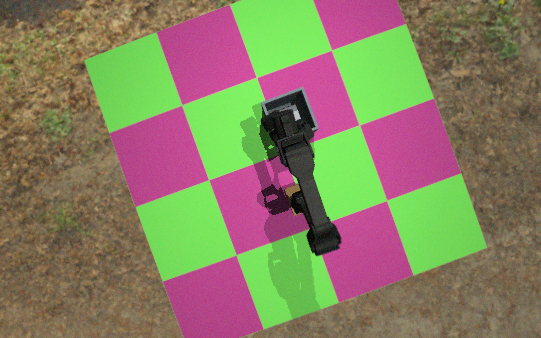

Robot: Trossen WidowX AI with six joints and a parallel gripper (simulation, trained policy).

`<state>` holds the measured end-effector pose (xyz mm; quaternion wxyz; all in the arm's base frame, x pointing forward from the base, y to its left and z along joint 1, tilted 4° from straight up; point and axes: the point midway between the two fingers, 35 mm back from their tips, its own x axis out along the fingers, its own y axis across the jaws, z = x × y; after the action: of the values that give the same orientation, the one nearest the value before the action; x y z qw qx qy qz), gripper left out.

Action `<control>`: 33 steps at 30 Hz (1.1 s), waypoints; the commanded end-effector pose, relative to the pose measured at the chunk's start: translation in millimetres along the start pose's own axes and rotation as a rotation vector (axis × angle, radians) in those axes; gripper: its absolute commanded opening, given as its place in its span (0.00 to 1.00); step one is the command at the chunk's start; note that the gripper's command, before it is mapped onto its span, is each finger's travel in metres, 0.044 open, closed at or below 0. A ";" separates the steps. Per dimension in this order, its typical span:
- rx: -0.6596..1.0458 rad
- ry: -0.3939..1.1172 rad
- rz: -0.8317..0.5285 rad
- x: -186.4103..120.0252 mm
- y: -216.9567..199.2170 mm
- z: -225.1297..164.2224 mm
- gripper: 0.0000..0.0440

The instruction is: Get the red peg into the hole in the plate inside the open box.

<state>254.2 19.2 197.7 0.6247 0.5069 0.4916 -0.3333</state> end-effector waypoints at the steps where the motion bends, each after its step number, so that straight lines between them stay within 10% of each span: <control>1: 0.006 -0.008 -0.018 2.6 1.5 9.4 0.00; 33: 0.022 0.060 -0.127 73.7 3.8 66.2 0.01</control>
<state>295.9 -37.5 135.7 0.5853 0.4917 0.5311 -0.3656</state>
